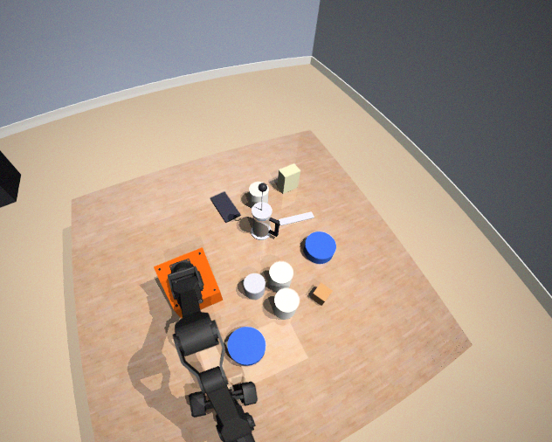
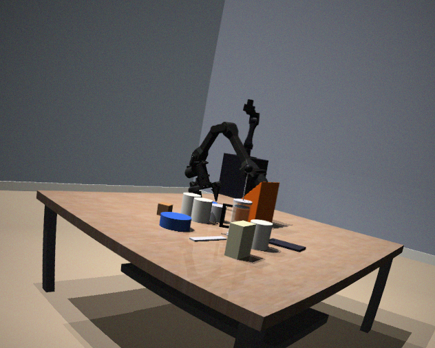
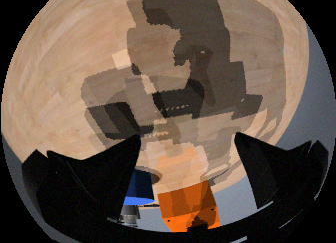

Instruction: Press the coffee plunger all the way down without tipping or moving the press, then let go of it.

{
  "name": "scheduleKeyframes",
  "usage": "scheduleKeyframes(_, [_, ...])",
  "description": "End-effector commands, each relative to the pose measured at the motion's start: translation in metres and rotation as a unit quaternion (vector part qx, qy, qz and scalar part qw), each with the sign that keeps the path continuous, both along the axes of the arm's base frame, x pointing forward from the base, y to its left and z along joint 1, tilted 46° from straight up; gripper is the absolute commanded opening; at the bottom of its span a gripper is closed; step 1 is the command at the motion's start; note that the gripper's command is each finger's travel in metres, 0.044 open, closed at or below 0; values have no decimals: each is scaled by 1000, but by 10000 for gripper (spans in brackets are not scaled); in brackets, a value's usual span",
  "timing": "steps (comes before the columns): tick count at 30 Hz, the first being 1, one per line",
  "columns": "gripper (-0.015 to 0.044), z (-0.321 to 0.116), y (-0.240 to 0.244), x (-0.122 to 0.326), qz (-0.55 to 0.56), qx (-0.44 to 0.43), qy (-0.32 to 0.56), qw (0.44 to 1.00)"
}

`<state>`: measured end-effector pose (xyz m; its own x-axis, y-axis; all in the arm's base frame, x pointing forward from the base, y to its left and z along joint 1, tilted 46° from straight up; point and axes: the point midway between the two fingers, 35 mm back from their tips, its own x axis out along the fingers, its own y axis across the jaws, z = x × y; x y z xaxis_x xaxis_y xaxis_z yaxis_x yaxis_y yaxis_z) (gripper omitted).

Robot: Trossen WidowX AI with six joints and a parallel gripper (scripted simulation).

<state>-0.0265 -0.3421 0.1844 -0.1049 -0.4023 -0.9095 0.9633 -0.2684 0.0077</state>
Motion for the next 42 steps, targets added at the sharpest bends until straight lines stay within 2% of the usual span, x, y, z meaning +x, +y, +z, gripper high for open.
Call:
scheduleKeyframes(1, [440, 2, -3, 28, 47, -15, 9, 999])
scheduleKeyframes(6, [440, -3, -2, 60, 86, -20, 18, 996])
scheduleKeyframes(12, [440, -14, 11, 148, 221, -42, 52, 973])
scheduleKeyframes(19, [440, -29, 56, 246, 379, -70, 88, 919])
scheduleKeyframes(24, [440, -40, 107, 302, 476, -96, 109, 867])
scheduleKeyframes(30, [440, -48, 150, 334, 537, -114, 112, 828])
scheduleKeyframes(36, [440, -65, 235, 372, 639, -146, 128, 744])
scheduleKeyframes(42, [440, -81, 326, 386, 727, -195, 143, 642])
